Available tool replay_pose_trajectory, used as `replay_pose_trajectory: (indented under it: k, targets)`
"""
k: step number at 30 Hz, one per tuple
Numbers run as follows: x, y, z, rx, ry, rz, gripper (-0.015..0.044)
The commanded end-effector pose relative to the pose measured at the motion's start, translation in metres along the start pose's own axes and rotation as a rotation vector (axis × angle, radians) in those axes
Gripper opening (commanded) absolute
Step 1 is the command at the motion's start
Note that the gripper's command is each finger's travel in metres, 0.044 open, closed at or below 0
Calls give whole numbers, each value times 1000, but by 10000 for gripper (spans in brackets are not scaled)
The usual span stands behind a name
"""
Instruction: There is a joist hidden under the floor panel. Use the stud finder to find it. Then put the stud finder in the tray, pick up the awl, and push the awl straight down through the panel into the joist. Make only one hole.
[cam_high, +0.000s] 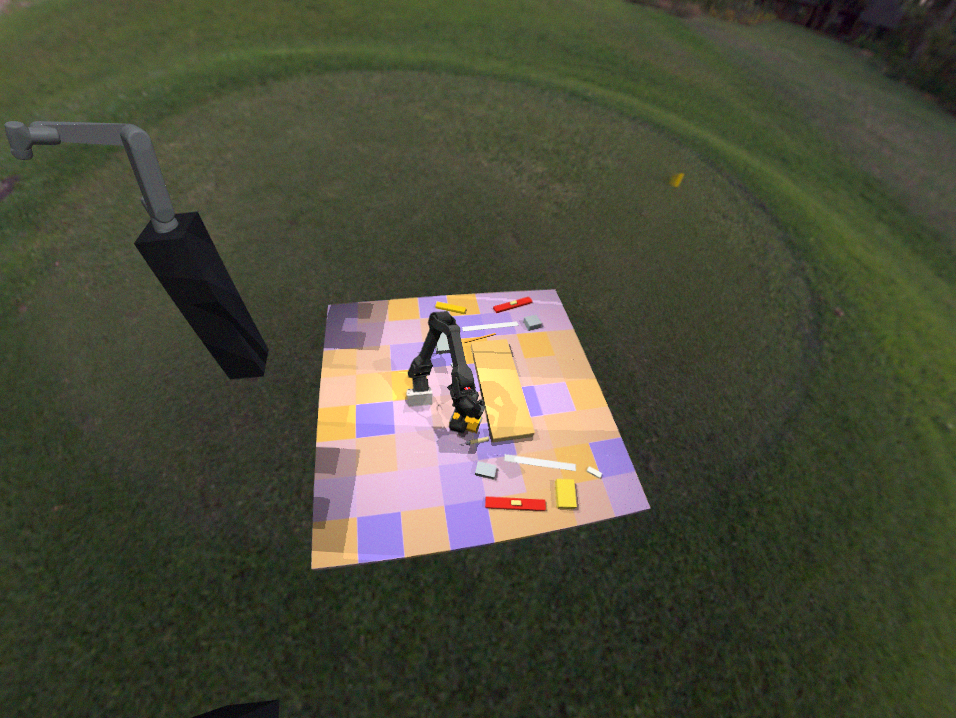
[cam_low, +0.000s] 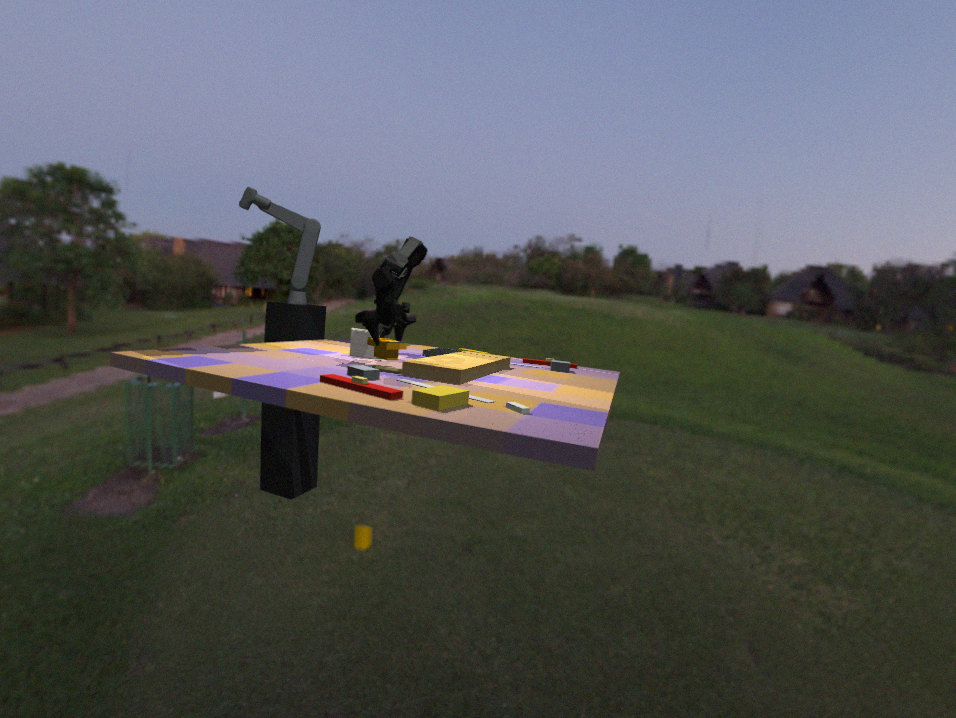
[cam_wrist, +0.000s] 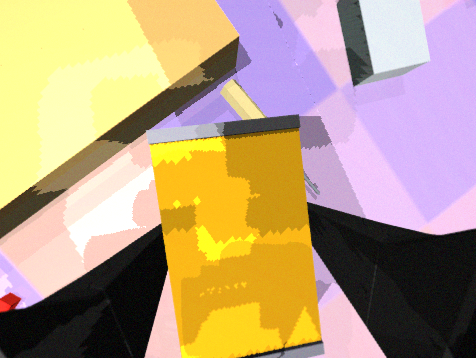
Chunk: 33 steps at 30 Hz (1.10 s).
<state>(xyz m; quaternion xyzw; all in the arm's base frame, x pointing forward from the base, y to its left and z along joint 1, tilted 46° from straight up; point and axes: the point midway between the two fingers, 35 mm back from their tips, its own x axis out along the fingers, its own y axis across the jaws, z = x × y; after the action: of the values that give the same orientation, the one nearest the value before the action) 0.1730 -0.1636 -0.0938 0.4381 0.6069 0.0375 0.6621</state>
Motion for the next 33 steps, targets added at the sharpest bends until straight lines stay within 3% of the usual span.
replay_pose_trajectory:
  k: [1, 33]
  targets:
    - [-2, -4, 3, -11, -6, -9, 0]
    - [2, 7, 0, -67, 5, -233, 0]
